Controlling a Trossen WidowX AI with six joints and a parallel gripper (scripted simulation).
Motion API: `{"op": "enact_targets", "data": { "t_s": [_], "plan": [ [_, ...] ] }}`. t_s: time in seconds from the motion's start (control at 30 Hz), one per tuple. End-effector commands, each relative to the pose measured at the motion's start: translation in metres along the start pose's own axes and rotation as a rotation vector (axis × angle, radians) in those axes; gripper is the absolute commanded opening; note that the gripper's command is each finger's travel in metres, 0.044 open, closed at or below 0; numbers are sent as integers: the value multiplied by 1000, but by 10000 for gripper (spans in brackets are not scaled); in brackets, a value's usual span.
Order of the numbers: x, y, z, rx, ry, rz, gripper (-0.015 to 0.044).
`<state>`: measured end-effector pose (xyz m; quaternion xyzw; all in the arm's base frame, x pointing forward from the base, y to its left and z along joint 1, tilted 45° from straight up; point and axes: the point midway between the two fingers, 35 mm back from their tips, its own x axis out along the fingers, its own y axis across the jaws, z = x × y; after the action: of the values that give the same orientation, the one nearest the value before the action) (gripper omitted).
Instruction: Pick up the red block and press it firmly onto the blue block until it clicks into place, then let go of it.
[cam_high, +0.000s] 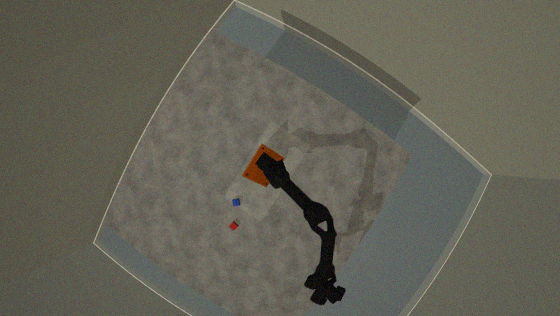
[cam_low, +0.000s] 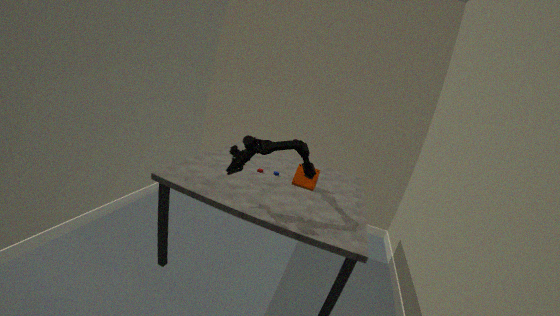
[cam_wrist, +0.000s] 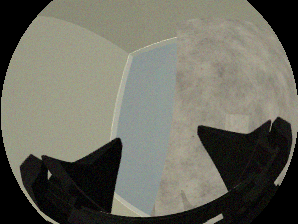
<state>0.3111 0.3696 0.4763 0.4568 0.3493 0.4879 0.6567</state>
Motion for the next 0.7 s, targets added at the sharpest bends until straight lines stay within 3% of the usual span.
{"op": "enact_targets", "data": {
  "t_s": [0.0,0.13,0.37,0.67],
  "plan": [
    [0,0,0,0,0,0,426],
    [-1,-22,10,-11,-14,-51,440],
    [-17,-110,43,-42,-44,-250,440],
    [-68,-239,64,-27,35,-531,440]
  ]
}}
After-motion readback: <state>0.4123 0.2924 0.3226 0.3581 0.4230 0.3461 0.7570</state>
